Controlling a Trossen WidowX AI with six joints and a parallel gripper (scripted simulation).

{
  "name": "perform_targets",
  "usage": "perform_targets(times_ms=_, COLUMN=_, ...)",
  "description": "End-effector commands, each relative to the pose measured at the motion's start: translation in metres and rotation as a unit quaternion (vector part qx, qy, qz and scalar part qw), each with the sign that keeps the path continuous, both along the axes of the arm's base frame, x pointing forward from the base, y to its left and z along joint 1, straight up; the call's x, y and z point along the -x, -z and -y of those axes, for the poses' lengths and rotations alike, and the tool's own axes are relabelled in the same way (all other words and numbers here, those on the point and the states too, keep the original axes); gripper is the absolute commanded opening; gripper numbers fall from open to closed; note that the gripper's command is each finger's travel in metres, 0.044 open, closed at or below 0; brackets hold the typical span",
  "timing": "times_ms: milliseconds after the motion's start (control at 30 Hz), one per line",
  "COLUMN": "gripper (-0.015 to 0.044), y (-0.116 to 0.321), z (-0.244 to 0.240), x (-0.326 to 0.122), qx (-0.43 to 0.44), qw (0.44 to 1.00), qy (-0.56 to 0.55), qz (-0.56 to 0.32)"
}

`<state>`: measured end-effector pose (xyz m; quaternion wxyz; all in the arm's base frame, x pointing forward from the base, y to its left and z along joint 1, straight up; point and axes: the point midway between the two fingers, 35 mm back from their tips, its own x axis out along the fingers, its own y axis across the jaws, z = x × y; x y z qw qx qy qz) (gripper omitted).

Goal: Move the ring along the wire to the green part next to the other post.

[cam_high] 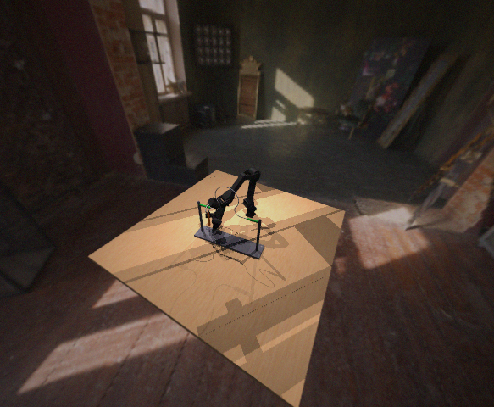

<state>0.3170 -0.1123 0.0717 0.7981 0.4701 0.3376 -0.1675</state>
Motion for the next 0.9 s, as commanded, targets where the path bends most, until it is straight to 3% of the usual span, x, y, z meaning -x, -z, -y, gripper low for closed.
perform_targets(times_ms=0, gripper=0.016, y=0.005, z=0.006, x=-0.003, qx=0.044, qw=0.998, qy=-0.043, qz=0.023)
perform_targets(times_ms=400, gripper=0.016, y=0.008, z=0.031, x=-0.002, qx=0.22, qw=0.953, qy=-0.167, qz=0.122)
perform_targets(times_ms=867, gripper=0.016, y=0.007, z=0.051, x=0.062, qx=0.378, qw=0.855, qy=-0.218, qz=0.279)
